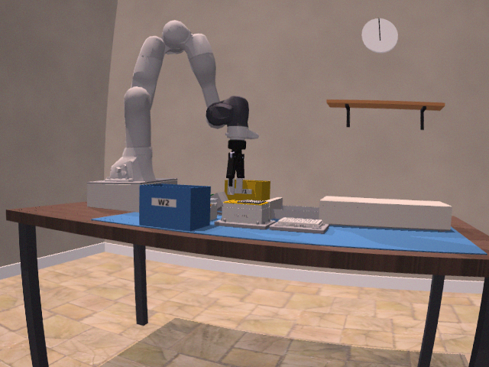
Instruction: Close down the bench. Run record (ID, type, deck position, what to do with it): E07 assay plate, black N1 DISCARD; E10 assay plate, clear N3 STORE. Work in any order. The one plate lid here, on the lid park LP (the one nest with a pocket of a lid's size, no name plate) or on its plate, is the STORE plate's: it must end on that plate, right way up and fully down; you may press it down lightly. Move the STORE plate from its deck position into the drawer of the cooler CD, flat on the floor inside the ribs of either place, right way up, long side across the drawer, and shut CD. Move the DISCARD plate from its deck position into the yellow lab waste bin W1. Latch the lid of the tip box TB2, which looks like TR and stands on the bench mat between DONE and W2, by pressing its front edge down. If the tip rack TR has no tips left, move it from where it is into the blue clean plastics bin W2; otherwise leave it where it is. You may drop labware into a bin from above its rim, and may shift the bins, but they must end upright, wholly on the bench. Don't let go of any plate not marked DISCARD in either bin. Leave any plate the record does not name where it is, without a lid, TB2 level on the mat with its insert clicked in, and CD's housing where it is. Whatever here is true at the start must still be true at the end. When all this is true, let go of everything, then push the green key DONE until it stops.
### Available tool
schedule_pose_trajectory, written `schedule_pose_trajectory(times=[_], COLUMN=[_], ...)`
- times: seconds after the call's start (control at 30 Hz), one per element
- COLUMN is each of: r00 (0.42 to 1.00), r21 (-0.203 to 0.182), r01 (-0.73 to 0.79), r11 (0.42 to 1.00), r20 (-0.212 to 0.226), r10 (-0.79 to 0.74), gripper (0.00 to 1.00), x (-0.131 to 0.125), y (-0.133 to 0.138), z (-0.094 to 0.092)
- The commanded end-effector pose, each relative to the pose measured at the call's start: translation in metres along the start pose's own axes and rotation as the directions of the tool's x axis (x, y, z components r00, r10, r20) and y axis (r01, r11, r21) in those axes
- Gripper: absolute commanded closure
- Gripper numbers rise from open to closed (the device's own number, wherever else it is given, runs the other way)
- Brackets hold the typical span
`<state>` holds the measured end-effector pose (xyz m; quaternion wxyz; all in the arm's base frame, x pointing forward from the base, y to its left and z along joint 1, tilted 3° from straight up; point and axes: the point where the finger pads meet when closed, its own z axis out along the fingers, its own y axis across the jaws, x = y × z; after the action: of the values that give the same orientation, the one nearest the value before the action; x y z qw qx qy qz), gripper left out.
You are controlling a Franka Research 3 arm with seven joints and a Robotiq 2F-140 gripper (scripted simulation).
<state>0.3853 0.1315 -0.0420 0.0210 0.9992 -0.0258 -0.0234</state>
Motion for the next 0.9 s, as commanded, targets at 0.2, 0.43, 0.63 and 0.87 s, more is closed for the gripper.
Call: schedule_pose_trajectory(times=[0.2,0.43,0.63,0.87], r00=[1.0,1.0,1.0,1.0], r21=[0.005,0.005,0.005,0.005], r01=[0.003,0.003,0.003,0.003], r11=[1.0,1.0,1.0,1.0], r20=[-0.009,-0.009,-0.009,-0.009], r10=[-0.003,-0.003,-0.003,-0.003], gripper=[0.34,0.34,0.34,0.34], x=[0.004,0.004,0.004,0.004], y=[-0.001,-0.001,-0.001,-0.001], z=[0.011,0.018,0.026,0.033])
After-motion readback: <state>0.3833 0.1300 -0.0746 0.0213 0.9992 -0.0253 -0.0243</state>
